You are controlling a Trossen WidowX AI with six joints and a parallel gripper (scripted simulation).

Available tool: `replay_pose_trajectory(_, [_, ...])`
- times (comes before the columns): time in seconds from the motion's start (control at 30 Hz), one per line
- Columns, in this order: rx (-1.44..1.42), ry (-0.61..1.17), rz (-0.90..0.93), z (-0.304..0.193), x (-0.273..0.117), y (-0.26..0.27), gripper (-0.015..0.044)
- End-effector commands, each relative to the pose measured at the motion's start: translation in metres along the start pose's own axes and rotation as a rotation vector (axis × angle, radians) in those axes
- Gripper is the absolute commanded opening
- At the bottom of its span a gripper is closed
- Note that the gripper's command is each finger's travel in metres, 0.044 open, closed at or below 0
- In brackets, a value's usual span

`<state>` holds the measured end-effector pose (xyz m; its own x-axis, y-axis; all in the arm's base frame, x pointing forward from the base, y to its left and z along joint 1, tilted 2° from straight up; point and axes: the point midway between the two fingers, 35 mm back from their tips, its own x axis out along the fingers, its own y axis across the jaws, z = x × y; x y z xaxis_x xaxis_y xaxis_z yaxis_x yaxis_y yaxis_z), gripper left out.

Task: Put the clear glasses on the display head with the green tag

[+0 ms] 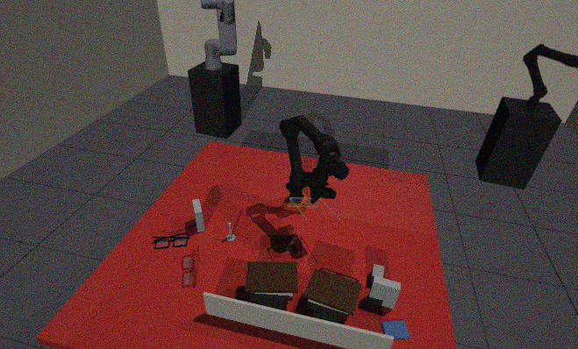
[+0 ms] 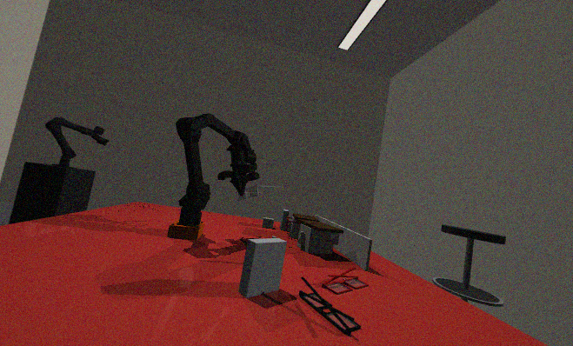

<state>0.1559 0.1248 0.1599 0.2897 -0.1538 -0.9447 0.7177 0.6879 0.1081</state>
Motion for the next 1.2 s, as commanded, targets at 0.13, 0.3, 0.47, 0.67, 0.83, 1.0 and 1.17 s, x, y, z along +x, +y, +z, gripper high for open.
replay_pose_trajectory(0.13, [0.171, -0.035, 0.067, -0.009, -0.013, -0.009, 0.0000])
replay_pose_trajectory(0.3, [0.277, -0.043, 0.115, -0.014, -0.020, -0.014, 0.0000])
replay_pose_trajectory(0.47, [0.384, -0.041, 0.166, -0.019, -0.028, -0.019, 0.0000])
replay_pose_trajectory(0.67, [0.513, -0.024, 0.231, -0.023, -0.036, -0.026, 0.0000])
replay_pose_trajectory(0.83, [0.620, 0.002, 0.284, -0.026, -0.042, -0.031, 0.0000])
replay_pose_trajectory(1.0, [0.724, 0.039, 0.335, -0.028, -0.048, -0.035, 0.0000])
replay_pose_trajectory(1.17, [0.703, 0.036, 0.324, -0.029, -0.048, -0.034, 0.0002])
